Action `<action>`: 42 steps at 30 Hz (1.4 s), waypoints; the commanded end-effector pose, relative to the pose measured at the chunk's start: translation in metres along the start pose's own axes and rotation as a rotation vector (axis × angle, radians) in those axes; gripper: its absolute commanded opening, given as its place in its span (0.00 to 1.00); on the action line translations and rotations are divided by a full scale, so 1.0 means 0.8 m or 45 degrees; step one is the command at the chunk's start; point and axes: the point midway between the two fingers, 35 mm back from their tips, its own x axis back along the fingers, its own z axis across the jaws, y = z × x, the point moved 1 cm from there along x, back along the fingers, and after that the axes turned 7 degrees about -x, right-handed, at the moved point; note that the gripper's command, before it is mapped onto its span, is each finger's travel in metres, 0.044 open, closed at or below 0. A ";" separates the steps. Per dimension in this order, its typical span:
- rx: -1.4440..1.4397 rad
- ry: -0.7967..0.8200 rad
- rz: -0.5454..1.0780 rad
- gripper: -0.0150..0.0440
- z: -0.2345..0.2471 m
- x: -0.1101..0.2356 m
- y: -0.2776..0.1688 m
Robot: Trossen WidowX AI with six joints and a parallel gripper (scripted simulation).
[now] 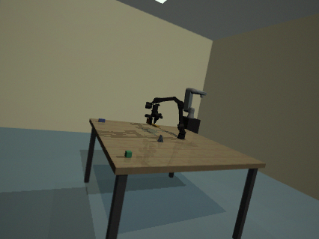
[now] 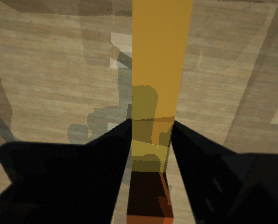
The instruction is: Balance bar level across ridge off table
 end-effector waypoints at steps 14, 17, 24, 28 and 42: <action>-0.179 -0.026 0.011 0.25 -0.014 0.024 0.029; -0.253 -0.027 0.009 0.25 -0.020 0.024 0.042; -0.425 -0.028 0.004 0.25 -0.031 0.025 0.071; -0.524 -0.028 0.002 0.25 -0.037 0.025 0.088; -0.868 -0.028 -0.008 0.25 -0.052 0.026 0.150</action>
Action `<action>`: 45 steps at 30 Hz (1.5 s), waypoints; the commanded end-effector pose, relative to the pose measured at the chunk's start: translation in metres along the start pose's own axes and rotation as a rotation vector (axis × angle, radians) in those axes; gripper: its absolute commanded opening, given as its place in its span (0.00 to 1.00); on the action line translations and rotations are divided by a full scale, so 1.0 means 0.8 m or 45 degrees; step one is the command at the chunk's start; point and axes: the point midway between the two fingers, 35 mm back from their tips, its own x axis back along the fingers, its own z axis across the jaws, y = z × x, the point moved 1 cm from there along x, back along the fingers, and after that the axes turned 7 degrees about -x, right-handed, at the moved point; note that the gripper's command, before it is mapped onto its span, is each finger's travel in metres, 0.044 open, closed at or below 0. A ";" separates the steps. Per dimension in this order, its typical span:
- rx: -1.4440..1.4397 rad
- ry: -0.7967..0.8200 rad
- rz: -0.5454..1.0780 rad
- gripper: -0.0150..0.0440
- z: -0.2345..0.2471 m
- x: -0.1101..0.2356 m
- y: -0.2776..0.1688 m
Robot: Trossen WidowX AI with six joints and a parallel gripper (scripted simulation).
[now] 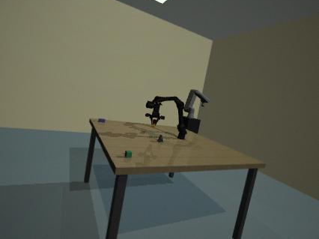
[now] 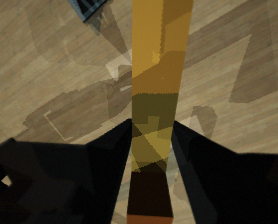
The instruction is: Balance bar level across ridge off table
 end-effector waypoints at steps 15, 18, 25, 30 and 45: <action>-0.455 -0.012 -0.013 0.25 0.037 0.006 0.076; -0.531 -0.010 -0.014 0.25 0.045 0.006 0.088; -0.715 -0.007 -0.017 0.25 0.063 0.006 0.115; -0.850 -0.004 -0.019 0.25 0.078 0.006 0.134; -1.195 0.003 -0.021 0.25 0.112 0.004 0.174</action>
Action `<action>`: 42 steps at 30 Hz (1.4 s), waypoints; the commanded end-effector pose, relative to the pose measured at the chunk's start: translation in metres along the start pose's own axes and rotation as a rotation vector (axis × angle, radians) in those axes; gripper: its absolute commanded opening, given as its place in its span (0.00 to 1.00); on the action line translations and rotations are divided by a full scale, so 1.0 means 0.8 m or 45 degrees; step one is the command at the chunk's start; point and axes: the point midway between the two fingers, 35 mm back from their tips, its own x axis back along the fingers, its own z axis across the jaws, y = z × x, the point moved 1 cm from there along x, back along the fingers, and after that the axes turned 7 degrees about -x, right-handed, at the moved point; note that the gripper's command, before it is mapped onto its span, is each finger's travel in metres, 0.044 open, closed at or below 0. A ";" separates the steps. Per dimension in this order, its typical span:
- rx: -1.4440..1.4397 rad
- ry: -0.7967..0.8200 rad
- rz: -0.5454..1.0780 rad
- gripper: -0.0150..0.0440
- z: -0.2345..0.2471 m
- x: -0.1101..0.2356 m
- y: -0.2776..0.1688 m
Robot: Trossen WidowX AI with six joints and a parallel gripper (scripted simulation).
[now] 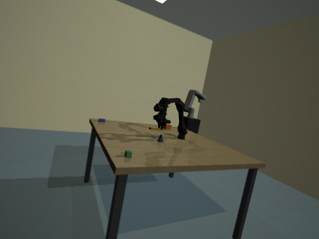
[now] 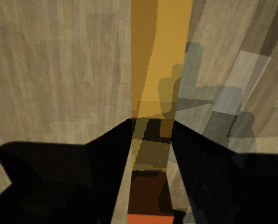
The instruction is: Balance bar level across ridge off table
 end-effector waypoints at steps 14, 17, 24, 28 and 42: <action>-0.051 0.001 -0.017 0.25 0.005 -0.022 0.004; -0.052 0.001 -0.017 0.25 0.004 -0.028 0.004; -0.053 0.001 -0.017 0.25 0.002 -0.042 0.003; -0.054 0.001 -0.017 0.25 0.000 -0.048 0.003; -0.054 0.001 -0.017 0.25 0.000 -0.050 0.003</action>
